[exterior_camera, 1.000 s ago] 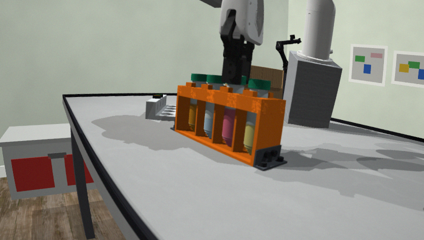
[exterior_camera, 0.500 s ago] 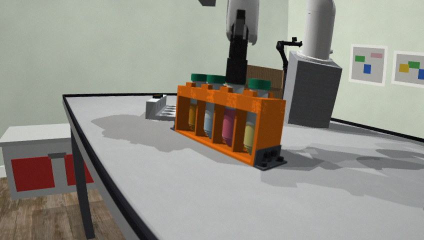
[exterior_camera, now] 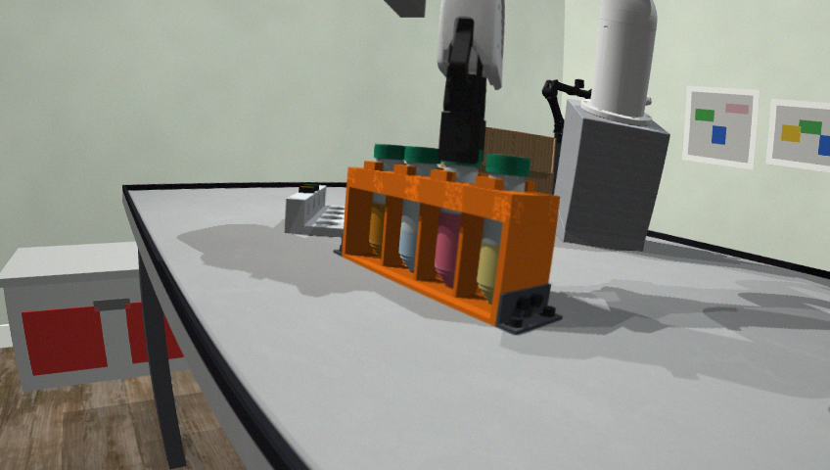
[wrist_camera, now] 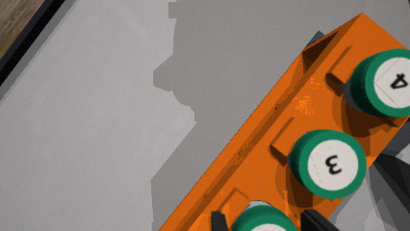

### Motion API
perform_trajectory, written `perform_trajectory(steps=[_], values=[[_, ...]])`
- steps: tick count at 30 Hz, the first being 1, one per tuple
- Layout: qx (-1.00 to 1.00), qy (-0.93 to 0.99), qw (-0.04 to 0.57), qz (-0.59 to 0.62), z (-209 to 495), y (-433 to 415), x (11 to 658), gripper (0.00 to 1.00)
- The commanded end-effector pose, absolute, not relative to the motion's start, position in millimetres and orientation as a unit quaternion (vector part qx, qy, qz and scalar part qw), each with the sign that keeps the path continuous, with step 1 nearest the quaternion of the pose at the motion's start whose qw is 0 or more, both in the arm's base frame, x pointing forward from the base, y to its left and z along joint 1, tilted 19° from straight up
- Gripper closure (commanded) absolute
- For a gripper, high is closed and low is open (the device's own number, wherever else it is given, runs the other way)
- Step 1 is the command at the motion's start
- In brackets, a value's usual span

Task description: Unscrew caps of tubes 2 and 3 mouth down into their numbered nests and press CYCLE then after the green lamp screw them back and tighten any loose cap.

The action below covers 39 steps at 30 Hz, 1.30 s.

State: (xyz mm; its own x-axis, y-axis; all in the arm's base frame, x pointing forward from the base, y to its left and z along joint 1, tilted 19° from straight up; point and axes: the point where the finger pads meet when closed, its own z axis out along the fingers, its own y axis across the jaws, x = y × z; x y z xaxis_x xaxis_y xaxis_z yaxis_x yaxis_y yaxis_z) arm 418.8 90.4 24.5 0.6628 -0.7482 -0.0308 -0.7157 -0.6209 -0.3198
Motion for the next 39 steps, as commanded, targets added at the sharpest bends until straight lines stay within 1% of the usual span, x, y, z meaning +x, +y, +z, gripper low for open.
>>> perform_trajectory(steps=[1,4,6,16,19,21,23,29,39], values=[[-0.833,0.529,0.159,-0.033,25.7,90.0,420.2,0.54],[-0.821,0.548,0.16,-0.029,25.8,90.0,420.2,0.54],[-0.77,0.617,0.162,-0.015,25.8,90.0,420.2,0.54],[-0.619,0.768,0.163,0.02,25.8,90.1,420.2,0.54],[-0.567,0.807,0.161,0.03,25.8,90.1,420.2,0.54],[-0.567,0.807,0.161,0.03,25.8,90.1,420.2,0.54],[-0.498,0.852,0.158,0.044,25.8,90.1,420.2,0.54],[-0.392,0.906,0.15,0.062,25.8,90.1,420.2,0.54],[-0.392,0.906,0.15,0.062,25.8,90.1,420.2,0.54]])
